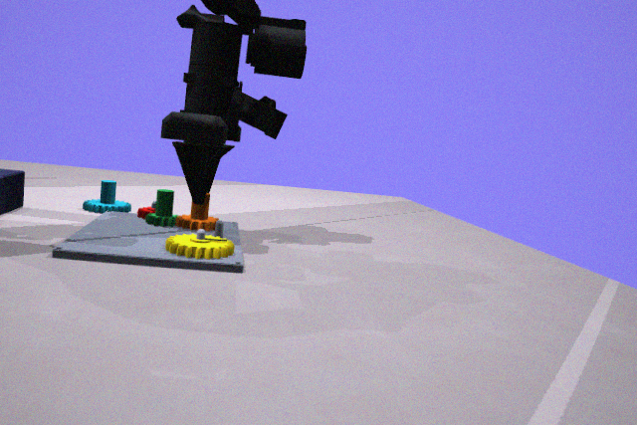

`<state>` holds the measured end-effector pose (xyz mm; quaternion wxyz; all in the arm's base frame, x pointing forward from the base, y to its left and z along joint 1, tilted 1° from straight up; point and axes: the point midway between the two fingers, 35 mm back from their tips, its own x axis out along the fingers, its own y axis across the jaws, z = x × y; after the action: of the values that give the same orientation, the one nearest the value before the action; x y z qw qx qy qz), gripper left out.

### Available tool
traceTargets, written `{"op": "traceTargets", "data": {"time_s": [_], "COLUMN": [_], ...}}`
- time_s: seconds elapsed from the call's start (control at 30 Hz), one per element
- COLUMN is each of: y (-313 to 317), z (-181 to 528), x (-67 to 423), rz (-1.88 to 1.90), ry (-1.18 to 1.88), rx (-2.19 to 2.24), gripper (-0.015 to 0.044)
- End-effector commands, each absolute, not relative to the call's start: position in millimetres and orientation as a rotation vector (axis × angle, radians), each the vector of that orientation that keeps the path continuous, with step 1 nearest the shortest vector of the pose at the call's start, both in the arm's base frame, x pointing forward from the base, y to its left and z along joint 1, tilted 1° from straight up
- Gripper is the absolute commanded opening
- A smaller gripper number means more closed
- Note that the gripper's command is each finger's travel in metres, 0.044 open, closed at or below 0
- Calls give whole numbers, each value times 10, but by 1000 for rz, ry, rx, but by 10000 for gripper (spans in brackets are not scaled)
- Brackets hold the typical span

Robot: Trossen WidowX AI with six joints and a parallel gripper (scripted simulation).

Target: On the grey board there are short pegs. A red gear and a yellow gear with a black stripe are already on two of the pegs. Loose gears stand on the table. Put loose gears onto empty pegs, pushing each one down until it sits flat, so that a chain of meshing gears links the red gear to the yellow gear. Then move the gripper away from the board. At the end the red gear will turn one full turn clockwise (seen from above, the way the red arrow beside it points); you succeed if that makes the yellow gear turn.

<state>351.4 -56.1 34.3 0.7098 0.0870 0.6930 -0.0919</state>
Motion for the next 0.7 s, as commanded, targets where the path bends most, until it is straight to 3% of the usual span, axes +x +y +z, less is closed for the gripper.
{"op": "traceTargets", "data": {"time_s": [0.0, 0.03, 0.23, 0.67], "y": [-561, -560, -560, -555], "z": [331, 328, 356, 823], "x": [3519, 3519, 3516, 3505], "rz": [-236, -248, -300, -340], "ry": [1534, 1532, 1525, 1519], "rx": [222, 234, 287, 328], "gripper": [0, 0, 140, 140]}}
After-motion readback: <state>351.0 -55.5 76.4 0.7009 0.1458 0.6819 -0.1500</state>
